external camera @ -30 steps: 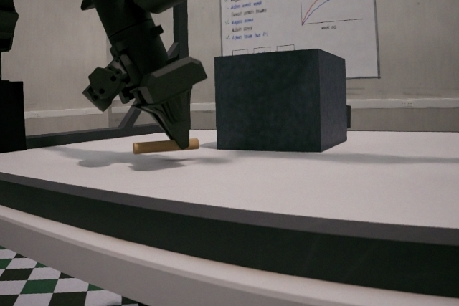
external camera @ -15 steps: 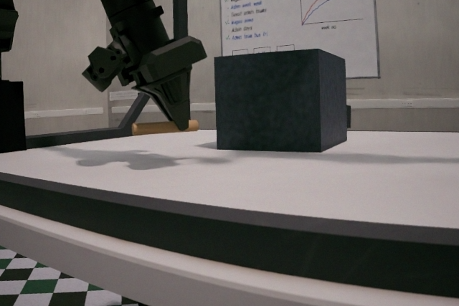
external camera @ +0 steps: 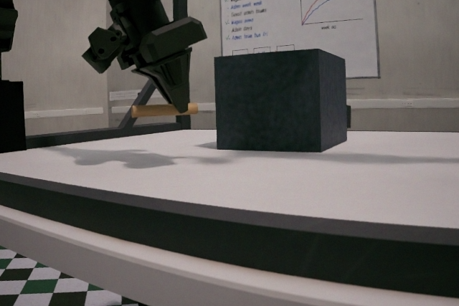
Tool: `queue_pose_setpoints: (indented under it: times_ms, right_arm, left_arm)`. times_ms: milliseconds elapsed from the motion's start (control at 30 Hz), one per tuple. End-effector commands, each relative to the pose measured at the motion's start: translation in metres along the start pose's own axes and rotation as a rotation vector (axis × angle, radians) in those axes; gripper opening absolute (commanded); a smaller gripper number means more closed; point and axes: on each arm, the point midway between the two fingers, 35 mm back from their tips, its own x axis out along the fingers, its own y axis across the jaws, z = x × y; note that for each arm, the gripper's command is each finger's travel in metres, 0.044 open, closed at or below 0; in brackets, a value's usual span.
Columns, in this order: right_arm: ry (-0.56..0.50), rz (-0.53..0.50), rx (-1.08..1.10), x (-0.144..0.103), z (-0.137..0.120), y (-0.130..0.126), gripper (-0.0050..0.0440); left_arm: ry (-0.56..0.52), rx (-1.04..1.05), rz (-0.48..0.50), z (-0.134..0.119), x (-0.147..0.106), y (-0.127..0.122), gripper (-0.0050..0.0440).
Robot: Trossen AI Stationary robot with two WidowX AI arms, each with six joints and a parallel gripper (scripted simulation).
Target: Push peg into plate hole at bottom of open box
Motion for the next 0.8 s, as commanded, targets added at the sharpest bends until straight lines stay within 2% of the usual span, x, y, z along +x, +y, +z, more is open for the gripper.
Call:
queue_pose_setpoints:
  times_ms: [0, 67, 100, 167, 567, 667, 767]
  right_arm:
    - [0.020, 0.023, -0.012, -0.014, -0.010, 0.006, 0.0065]
    - [0.020, 0.023, -0.012, -0.014, -0.010, 0.006, 0.0065]
    - [0.012, 0.005, -0.030, -0.004, -0.001, 0.001, 0.0065]
    - [0.028, 0.015, -0.091, -0.001, 0.000, 0.003, 0.0065]
    - [0.150, 0.163, -0.599, 0.006, -0.001, 0.022, 0.0065]
    - [0.152, 0.169, -0.595, 0.004, -0.003, 0.024, 0.0065]
    - [0.161, 0.196, -0.700, 0.008, 0.001, 0.024, 0.0065]
  left_arm:
    - [-0.020, 0.004, -0.007, 0.009, 0.000, -0.002, 0.0440]
    - [-0.020, 0.004, -0.007, 0.009, 0.000, -0.002, 0.0440]
    - [-0.020, 0.004, -0.007, 0.009, 0.000, -0.002, 0.0440]
    - [-0.020, 0.004, -0.007, 0.009, 0.000, -0.002, 0.0440]
    - [-0.020, 0.004, -0.007, 0.009, 0.000, -0.002, 0.0440]
    - [-0.020, 0.004, -0.007, 0.009, 0.000, -0.002, 0.0440]
    - [-0.020, 0.004, -0.007, 0.009, 0.000, -0.002, 0.0440]
